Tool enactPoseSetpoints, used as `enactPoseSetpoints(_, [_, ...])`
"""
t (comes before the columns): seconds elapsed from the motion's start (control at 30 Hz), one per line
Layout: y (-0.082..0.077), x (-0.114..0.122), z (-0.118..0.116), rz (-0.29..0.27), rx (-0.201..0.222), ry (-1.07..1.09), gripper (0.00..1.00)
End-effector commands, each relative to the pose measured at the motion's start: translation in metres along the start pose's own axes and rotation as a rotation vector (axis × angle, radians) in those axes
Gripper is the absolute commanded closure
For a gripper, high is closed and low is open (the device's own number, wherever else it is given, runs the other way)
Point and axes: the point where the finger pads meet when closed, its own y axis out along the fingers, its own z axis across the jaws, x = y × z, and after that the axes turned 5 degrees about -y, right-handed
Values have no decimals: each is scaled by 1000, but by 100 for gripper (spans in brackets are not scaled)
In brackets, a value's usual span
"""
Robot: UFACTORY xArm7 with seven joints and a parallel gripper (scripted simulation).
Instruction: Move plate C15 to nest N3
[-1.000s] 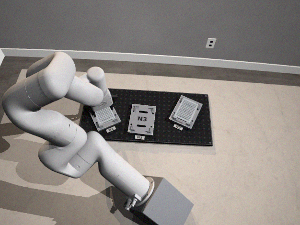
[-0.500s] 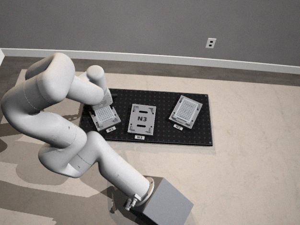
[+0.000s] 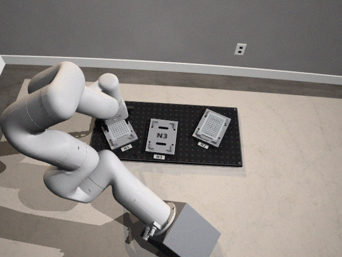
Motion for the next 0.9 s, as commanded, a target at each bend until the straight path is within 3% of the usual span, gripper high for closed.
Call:
enactPoseSetpoints(0.0, [-3, -1, 1, 4, 2, 0, 100])
enactPoseSetpoints(0.87, [-43, -1, 1, 4, 2, 0, 100])
